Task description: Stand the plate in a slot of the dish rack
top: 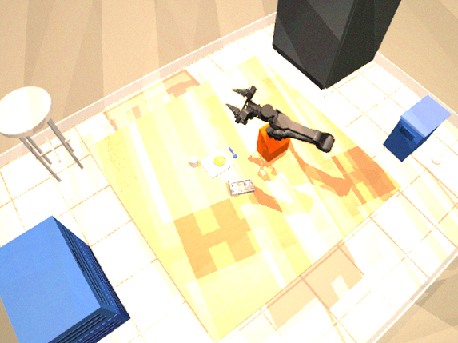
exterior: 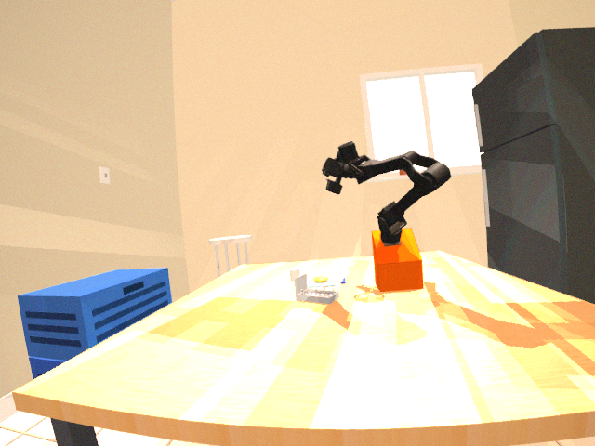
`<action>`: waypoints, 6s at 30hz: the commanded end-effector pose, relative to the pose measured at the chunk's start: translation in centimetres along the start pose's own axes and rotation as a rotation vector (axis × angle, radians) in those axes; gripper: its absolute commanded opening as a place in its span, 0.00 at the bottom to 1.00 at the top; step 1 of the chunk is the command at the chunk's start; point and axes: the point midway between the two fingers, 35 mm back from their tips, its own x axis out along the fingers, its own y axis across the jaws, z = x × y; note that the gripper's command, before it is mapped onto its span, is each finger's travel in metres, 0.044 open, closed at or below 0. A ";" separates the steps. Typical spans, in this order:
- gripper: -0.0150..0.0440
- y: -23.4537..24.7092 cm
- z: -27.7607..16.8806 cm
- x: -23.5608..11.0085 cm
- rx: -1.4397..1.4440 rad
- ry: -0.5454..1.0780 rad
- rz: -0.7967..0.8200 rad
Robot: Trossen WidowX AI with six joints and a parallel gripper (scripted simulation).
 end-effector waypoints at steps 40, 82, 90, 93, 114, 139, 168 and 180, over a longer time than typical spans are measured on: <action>0.93 21.2 -1.1 1.8 -0.019 0.429 1.222; 0.93 38.6 -5.5 -3.4 0.093 0.720 1.628; 0.93 39.8 -5.9 -3.6 0.093 0.721 1.627; 0.93 40.3 -6.1 -3.7 0.093 0.720 1.628; 0.93 43.1 -7.4 -4.3 0.095 0.720 1.632; 0.49 41.5 -6.4 -3.4 0.094 0.719 1.624; 0.25 27.5 -1.2 0.6 0.095 0.724 1.620; 0.25 26.7 1.7 -4.4 0.343 1.020 1.459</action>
